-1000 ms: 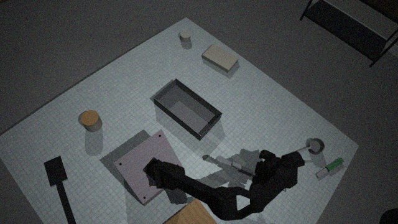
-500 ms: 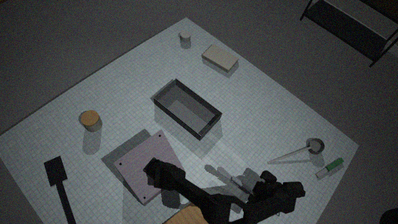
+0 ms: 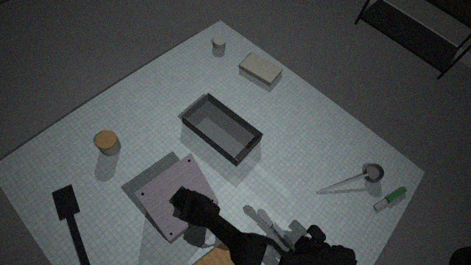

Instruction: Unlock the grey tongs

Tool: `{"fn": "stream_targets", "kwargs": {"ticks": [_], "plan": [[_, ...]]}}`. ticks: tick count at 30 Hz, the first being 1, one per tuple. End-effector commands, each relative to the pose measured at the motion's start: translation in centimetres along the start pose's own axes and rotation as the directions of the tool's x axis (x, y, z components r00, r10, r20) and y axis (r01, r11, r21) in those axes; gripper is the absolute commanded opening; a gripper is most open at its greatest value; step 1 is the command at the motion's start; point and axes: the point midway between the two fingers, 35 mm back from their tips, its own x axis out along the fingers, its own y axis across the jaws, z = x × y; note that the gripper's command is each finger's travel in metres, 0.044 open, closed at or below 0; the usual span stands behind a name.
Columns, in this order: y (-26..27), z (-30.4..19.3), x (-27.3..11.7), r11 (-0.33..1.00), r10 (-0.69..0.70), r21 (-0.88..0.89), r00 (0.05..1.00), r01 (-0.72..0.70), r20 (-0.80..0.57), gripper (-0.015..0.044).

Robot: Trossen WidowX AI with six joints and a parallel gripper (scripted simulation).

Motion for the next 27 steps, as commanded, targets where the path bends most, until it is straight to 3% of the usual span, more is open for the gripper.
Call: {"fn": "stream_targets", "kwargs": {"ticks": [1,27], "plan": [[-1.8,0.7,-0.2,0.999,0.016,0.042,1.0,-0.016,-0.002,-0.015],[-13.0,3.7,-2.0,0.937,0.06,0.341,0.996,-0.078,0.061,-0.015]]}}
